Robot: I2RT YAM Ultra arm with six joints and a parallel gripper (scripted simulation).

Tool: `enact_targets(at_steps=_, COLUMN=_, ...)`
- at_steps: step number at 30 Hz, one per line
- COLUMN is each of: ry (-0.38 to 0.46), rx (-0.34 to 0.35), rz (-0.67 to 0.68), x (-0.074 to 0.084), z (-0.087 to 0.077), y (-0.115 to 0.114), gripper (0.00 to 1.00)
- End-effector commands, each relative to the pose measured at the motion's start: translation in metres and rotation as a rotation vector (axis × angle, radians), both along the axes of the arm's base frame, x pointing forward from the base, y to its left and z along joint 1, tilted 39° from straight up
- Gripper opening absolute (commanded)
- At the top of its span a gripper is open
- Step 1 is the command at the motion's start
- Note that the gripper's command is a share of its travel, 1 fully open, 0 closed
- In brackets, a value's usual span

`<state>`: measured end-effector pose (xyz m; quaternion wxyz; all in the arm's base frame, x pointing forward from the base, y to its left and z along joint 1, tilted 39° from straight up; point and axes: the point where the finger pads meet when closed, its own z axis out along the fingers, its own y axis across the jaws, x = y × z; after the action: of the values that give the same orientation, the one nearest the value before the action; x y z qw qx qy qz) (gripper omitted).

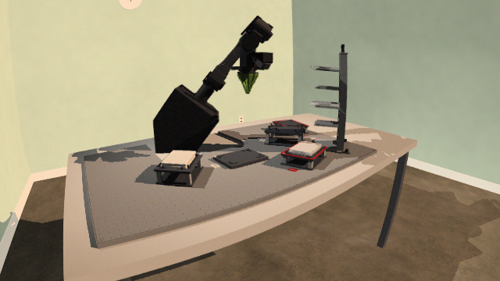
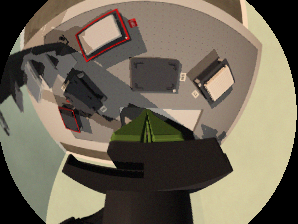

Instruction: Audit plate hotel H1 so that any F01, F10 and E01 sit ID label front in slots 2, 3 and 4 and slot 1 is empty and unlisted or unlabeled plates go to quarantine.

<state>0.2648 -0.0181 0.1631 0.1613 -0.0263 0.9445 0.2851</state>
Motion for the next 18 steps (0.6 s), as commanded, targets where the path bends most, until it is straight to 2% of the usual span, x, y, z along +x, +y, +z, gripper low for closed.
enact_targets(at_steps=1, ry=-0.012, rx=0.009, rz=-0.03, x=-0.001, z=0.017, y=0.008, gripper=0.0)
enact_targets(at_steps=3, ry=-0.012, rx=0.009, rz=-0.03, x=-0.001, z=0.017, y=0.008, gripper=0.0)
enact_targets(at_steps=4, ry=-0.021, rx=0.015, rz=-0.048, x=-0.003, z=0.009, y=0.007, gripper=0.0)
enact_targets(at_steps=18, ry=-0.248, rx=0.054, rz=0.01, x=-0.014, z=0.032, y=0.051, gripper=0.0)
